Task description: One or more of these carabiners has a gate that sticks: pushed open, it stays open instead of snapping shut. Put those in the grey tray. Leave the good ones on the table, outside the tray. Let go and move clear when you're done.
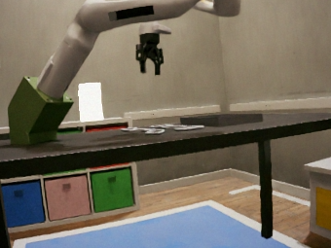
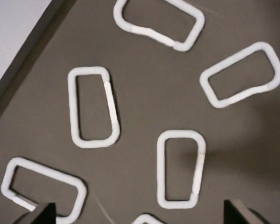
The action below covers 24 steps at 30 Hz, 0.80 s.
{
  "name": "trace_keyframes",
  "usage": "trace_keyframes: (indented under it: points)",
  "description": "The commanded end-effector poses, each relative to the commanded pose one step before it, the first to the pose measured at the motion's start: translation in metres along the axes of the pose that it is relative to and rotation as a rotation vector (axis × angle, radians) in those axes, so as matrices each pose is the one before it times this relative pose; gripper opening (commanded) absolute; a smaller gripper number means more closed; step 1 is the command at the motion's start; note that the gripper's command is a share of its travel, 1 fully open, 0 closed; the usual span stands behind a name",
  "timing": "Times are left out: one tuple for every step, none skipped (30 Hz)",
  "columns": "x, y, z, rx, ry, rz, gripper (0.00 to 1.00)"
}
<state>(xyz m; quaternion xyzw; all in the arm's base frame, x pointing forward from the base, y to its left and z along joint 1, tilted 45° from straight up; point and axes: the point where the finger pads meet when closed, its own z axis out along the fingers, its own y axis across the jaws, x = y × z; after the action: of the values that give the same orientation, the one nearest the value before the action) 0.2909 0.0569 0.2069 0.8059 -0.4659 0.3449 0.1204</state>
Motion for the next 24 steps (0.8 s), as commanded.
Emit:
trace_keyframes:
  points:
    - [0.00937,-0.00576,-0.01456,0.00159,0.01018,0.01525,1.0]
    - [0.0,0.0,0.0,0.0,0.0,0.0,1.0]
    - [0.0,0.0,0.0,0.0,0.0,0.0,1.0]
    - [0.0,0.0,0.0,0.0,0.0,0.0,1.0]
    - [0.0,0.0,0.0,0.0,0.0,0.0,1.0]
    - [0.0,0.0,0.0,0.0,0.0,0.0,1.0]
    - [0.0,0.0,0.0,0.0,0.0,0.0,1.0]
    - [0.0,0.0,0.0,0.0,0.0,0.0,1.0]
    - [0.0,0.0,0.0,0.0,0.0,0.0,1.0]
    - [0.0,0.0,0.0,0.0,0.0,0.0,1.0]
    - [0.0,0.0,0.0,0.0,0.0,0.0,1.0]
    - [0.0,0.0,0.0,0.0,0.0,0.0,1.0]
    - [0.01272,-0.01781,-0.04324,0.00491,-0.00796,0.00241,1.0]
    - [0.0,0.0,0.0,0.0,0.0,0.0,1.0]
    - [0.0,0.0,0.0,0.0,0.0,0.0,1.0]
    - [0.0,0.0,0.0,0.0,0.0,0.0,1.0]
    - [0.0,0.0,0.0,0.0,0.0,0.0,1.0]
    - [0.0,0.0,0.0,0.0,0.0,0.0,1.0]
    - [0.0,0.0,0.0,0.0,0.0,0.0,1.0]
    - [0.0,0.0,0.0,0.0,0.0,0.0,1.0]
    - [0.0,0.0,0.0,0.0,0.0,0.0,1.0]
    - [0.0,0.0,0.0,0.0,0.0,0.0,1.0]
    - [0.0,0.0,0.0,0.0,0.0,0.0,1.0]
    - [0.0,0.0,0.0,0.0,0.0,0.0,1.0]
